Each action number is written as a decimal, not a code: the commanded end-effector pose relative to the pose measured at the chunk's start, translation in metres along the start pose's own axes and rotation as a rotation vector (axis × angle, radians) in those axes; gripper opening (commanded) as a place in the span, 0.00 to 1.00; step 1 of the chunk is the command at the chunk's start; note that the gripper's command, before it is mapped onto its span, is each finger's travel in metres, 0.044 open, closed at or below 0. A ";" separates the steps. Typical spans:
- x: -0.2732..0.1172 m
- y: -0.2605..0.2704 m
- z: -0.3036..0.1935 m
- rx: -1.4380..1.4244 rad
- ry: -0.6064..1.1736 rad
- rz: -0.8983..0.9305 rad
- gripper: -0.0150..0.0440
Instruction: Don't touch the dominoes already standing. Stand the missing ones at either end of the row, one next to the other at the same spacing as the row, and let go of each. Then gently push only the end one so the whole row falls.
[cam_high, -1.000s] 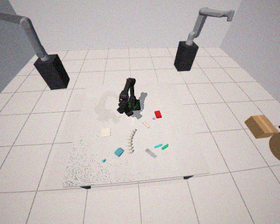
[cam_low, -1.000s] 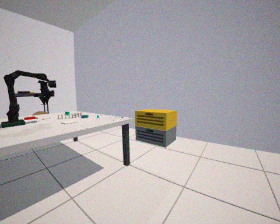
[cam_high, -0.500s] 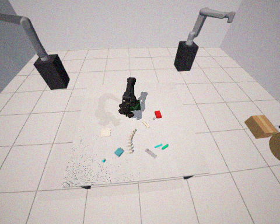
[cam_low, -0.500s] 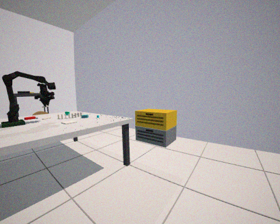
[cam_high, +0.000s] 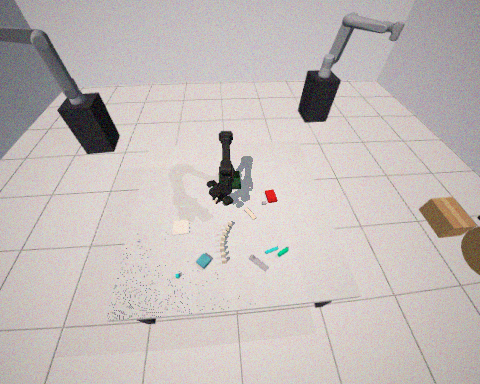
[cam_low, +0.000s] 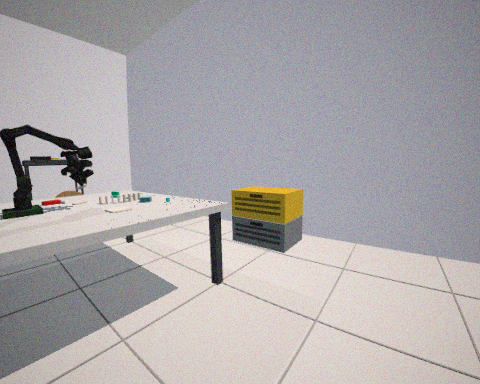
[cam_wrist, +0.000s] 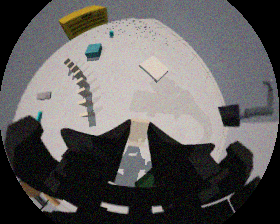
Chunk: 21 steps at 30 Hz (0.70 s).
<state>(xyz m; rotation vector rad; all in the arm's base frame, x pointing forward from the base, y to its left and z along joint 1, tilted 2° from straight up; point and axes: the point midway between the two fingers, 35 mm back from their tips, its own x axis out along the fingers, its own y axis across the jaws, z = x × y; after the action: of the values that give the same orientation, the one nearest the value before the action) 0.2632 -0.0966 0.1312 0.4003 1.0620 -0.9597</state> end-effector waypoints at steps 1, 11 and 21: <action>0.002 0.002 -0.004 0.001 -0.071 -0.004 0.44; 0.005 0.008 -0.007 -0.004 -0.291 -0.026 0.44; 0.001 0.009 -0.012 0.019 -0.516 -0.039 0.44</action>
<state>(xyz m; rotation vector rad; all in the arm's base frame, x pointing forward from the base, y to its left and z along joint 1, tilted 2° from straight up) 0.2677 -0.0856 0.1228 0.1556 0.6569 -1.0241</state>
